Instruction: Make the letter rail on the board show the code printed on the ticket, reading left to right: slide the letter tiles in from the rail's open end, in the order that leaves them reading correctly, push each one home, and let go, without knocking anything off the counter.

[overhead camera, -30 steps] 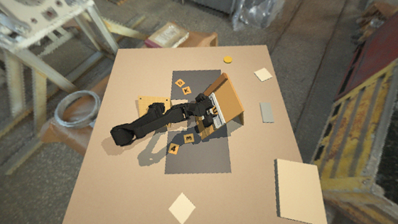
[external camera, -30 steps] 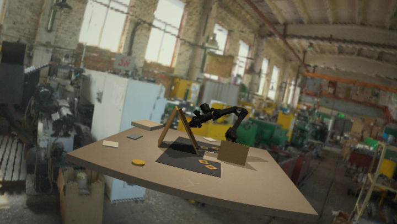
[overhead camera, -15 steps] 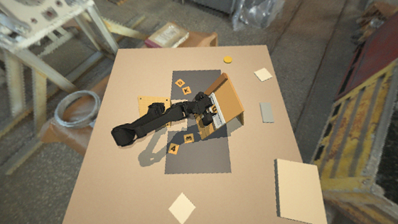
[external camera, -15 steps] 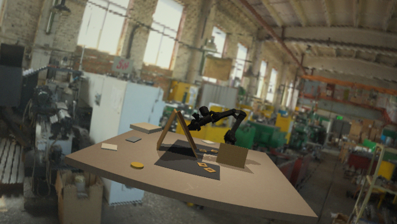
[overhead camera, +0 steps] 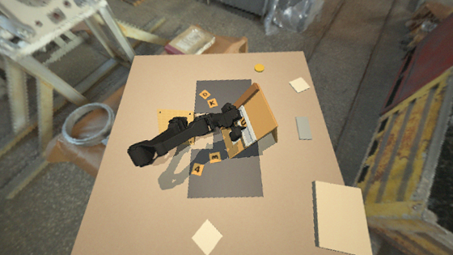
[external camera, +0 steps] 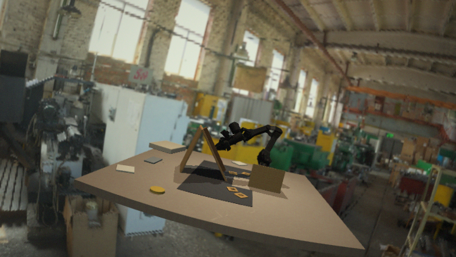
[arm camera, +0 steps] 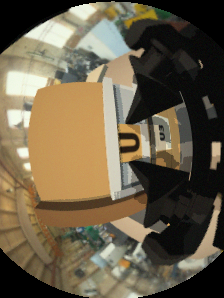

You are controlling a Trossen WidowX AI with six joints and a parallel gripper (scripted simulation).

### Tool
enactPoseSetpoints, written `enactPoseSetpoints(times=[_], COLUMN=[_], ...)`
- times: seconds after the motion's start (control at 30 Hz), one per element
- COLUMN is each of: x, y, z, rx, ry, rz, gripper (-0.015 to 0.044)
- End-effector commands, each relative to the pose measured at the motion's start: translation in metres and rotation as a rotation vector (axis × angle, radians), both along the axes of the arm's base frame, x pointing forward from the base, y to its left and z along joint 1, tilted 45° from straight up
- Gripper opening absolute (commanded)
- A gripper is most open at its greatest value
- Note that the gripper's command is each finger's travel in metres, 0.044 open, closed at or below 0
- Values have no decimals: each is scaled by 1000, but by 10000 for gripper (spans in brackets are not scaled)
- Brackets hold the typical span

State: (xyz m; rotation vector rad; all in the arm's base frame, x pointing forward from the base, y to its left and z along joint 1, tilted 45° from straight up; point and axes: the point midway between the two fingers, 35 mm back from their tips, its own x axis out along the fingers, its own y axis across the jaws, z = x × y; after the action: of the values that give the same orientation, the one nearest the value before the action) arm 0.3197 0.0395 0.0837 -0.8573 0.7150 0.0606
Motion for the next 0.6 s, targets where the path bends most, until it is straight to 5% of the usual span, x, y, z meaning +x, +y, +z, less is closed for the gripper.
enactPoseSetpoints(times=[0.0,0.57], x=[-2,-5], y=[1,9], z=[-3,-10], rx=[0,0], ry=[1,1], rz=[-4,-4], gripper=[0,0])
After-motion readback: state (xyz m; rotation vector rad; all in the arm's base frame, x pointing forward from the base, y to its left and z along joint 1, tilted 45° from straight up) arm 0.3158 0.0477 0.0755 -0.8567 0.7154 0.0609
